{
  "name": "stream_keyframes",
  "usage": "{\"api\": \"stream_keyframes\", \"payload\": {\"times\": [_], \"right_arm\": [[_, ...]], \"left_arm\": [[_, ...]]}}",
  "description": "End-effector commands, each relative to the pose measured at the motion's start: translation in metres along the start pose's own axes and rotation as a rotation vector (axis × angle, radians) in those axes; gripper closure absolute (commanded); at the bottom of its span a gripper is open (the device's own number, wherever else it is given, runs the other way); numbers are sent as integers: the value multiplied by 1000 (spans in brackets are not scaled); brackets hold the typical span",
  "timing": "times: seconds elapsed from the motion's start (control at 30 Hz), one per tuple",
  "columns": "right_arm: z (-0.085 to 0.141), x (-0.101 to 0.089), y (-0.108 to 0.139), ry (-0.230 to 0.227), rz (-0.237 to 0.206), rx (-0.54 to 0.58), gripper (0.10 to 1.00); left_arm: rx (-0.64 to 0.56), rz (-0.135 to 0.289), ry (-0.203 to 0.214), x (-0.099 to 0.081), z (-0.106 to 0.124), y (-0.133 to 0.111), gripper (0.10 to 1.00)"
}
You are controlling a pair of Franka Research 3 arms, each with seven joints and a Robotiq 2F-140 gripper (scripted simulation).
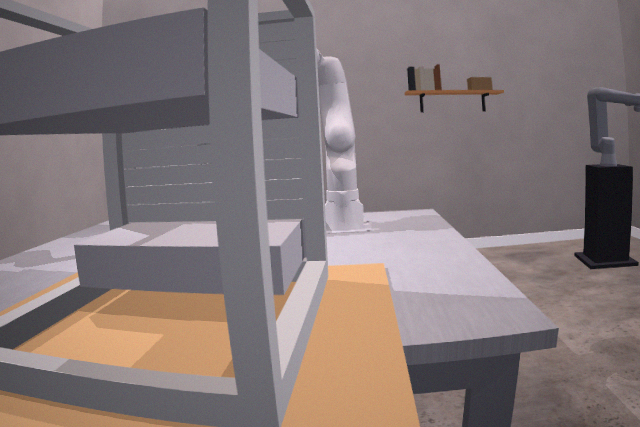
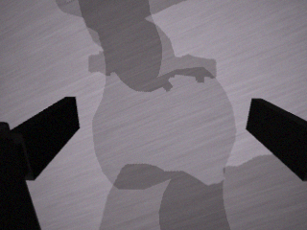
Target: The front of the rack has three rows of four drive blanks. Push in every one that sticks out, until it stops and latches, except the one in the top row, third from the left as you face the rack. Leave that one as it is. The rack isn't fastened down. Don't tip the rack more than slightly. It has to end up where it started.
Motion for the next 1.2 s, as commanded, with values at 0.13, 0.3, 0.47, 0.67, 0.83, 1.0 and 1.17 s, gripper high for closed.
{"api": "stream_keyframes", "payload": {"times": [0.13,0.3,0.47,0.67,0.83,1.0,1.17], "right_arm": [[68,-27,25,-67,-26,46,98],[90,-37,34,-85,-29,69,98],[134,-58,49,-119,-37,117,98],[155,-69,55,-136,-41,141,98],[198,-90,64,-167,-50,188,98],[238,-112,69,-196,-59,235,98],[276,-133,71,-223,-70,280,98]], "left_arm": [[0,0,0,0,0,0,98],[0,0,0,0,0,0,98],[0,0,0,0,0,0,98],[0,0,0,0,0,0,98],[0,0,0,0,0,0,98],[0,0,0,0,0,0,98],[0,0,0,0,0,0,98]]}}
Point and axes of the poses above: on each arm, the point where the finger pads meet when closed, its own x axis out along the fingers, its own z axis across the jaws, y = z × x, the point moved 1 cm from there along -x, back along the fingers, and after that the axes turned 12 degrees about -x, right-handed, at the moved point
